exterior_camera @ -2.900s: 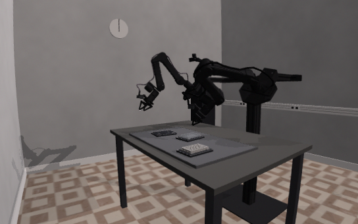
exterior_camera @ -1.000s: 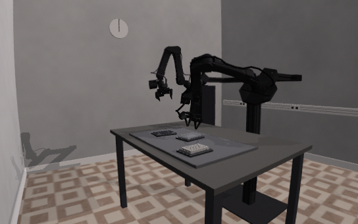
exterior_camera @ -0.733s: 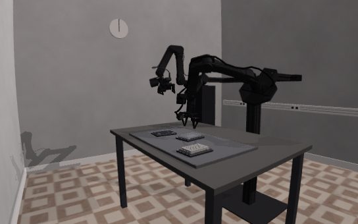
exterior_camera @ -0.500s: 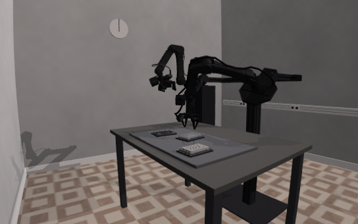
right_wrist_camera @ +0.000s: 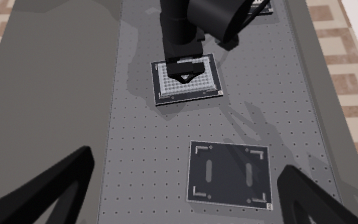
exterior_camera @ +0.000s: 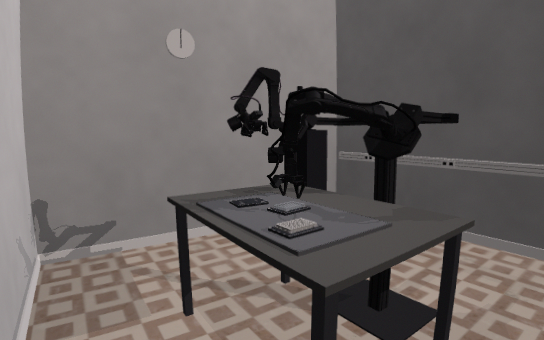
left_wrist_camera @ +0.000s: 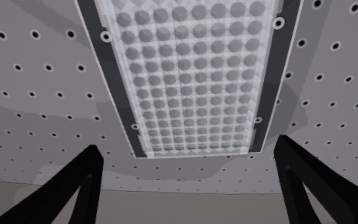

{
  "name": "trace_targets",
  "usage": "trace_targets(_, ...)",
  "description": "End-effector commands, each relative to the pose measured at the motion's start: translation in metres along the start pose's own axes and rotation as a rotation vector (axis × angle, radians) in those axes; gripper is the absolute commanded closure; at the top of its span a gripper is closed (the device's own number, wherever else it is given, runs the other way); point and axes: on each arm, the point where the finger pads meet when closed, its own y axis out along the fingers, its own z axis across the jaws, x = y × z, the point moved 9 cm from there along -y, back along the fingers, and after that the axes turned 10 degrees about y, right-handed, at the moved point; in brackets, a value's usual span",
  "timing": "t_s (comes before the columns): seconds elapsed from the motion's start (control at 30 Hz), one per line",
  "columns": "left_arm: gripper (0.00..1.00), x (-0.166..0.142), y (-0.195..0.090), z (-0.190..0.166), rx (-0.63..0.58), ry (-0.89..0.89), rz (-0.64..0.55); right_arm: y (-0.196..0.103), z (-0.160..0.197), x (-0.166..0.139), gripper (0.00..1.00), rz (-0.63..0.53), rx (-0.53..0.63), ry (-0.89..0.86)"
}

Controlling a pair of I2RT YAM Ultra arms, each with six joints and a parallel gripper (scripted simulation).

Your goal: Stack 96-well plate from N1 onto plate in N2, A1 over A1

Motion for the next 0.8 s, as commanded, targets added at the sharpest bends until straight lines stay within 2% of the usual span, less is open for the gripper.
trace_targets(0.0,0.00,0.006,0.005,-0.009,-0.022,-0.013,-0.016,-0.005,-0.005,0.007,0.00,-0.030,-0.013,-0.015)
trace_targets(0.77,0.00,0.005,0.035,-0.010,-0.026,-0.010,-0.017,-0.003,-0.002,0.006,0.00,-0.035,-0.003,-0.009)
